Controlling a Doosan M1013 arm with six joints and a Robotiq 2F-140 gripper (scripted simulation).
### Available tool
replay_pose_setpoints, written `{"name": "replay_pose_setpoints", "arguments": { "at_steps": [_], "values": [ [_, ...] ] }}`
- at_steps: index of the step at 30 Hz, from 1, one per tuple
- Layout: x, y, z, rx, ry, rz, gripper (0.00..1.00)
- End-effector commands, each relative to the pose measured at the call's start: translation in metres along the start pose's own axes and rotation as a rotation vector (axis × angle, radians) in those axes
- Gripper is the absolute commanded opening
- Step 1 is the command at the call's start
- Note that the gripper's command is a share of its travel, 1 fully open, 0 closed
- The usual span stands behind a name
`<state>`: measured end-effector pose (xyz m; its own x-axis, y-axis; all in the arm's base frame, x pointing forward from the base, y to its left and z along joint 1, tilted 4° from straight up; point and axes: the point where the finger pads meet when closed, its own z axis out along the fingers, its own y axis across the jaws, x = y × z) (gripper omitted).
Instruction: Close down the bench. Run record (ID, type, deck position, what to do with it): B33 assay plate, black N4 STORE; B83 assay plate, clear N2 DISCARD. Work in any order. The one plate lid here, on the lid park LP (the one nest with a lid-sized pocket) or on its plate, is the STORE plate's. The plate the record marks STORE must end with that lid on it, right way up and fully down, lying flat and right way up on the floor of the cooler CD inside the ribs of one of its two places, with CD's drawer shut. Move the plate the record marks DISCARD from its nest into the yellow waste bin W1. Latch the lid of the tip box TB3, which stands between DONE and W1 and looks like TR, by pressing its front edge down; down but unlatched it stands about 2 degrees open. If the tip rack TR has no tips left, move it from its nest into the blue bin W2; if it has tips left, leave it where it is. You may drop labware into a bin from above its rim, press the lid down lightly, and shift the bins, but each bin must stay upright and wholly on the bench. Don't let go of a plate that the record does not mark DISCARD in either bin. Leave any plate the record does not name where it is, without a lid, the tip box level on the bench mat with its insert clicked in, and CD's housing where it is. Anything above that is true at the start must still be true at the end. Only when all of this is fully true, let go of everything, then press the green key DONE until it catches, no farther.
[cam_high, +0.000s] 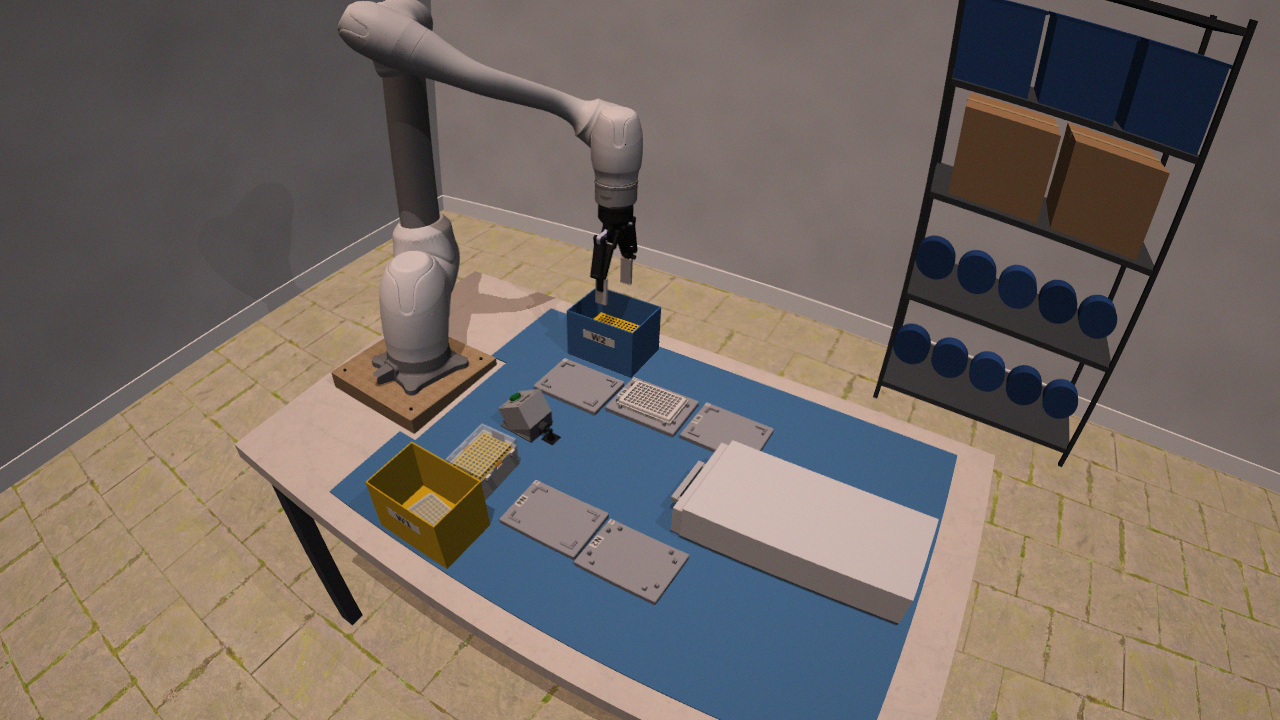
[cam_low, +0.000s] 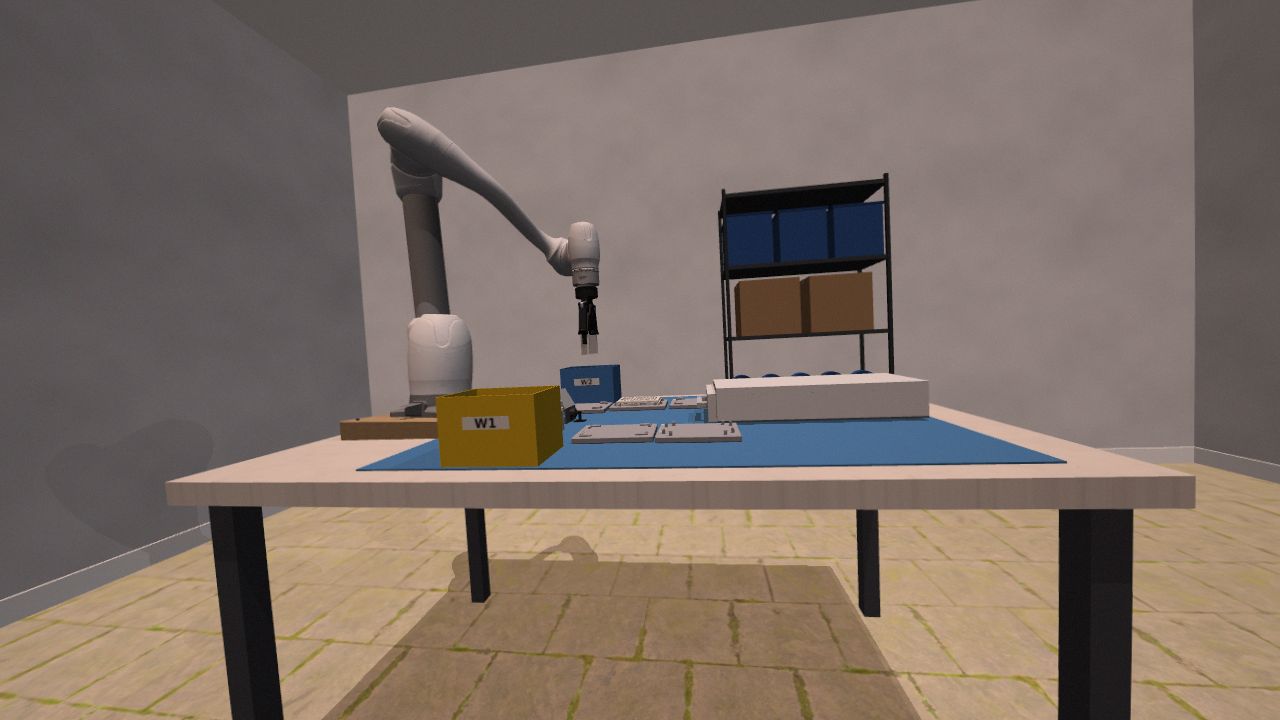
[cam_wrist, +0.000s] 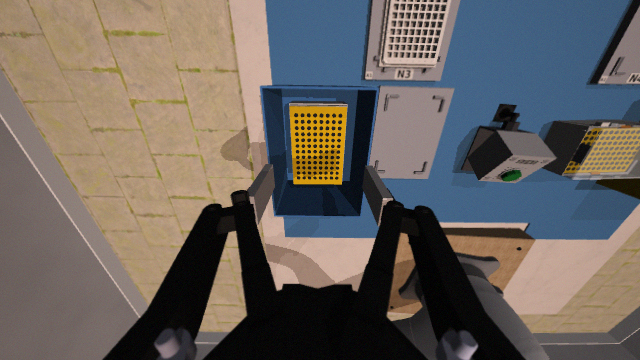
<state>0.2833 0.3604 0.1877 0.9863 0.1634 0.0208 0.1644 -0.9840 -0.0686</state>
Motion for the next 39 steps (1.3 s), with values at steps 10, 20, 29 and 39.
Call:
{"name": "replay_pose_setpoints", "arguments": {
  "at_steps": [10, 20, 29, 39],
  "values": [
    [0.0, 0.0, 0.0, 0.0, 0.0, 0.0, 0.66],
    [0.0, 0.0, 0.0, 0.0, 0.0, 0.0, 0.66],
    [-0.003, 0.024, -0.002, 0.0, 0.0, 0.057, 0.64],
    [-0.008, 0.059, -0.004, 0.0, 0.0, 0.057, 0.59]
  ]
}}
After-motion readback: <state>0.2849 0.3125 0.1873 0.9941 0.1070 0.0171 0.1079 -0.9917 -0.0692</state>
